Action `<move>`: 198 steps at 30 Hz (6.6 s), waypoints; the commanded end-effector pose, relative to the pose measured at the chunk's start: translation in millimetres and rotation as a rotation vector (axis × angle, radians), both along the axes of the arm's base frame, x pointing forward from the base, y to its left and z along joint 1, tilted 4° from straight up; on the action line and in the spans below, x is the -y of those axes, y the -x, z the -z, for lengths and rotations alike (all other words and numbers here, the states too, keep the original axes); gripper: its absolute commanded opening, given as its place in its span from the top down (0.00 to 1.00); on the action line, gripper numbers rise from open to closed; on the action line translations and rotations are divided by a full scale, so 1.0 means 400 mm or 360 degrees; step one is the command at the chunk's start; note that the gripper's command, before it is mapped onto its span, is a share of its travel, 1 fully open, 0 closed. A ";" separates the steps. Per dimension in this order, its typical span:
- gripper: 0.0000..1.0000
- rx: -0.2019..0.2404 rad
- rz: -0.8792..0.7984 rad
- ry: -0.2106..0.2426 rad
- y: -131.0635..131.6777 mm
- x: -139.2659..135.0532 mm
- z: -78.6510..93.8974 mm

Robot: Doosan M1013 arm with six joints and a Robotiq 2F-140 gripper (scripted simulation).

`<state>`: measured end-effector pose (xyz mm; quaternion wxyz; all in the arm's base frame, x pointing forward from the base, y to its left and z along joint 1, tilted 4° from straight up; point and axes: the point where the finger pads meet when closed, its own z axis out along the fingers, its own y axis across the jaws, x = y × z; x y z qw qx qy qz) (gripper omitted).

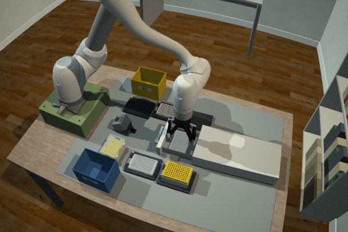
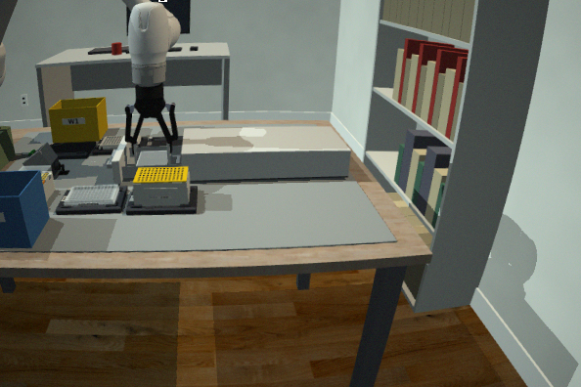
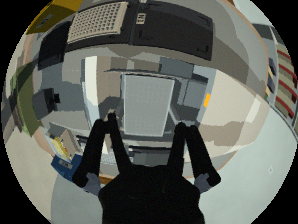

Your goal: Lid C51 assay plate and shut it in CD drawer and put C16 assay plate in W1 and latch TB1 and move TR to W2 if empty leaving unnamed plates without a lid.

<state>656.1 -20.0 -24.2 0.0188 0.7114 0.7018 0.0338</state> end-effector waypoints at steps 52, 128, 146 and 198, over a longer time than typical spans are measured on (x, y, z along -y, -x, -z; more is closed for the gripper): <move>1.00 -0.0001 0.0000 0.0000 0.002 0.000 0.001; 0.34 -0.0001 0.0000 0.0000 0.003 0.000 0.001; 0.34 -0.0001 0.0000 0.0000 0.003 0.000 0.001; 0.34 -0.0001 0.0000 0.0000 0.008 0.001 -0.072</move>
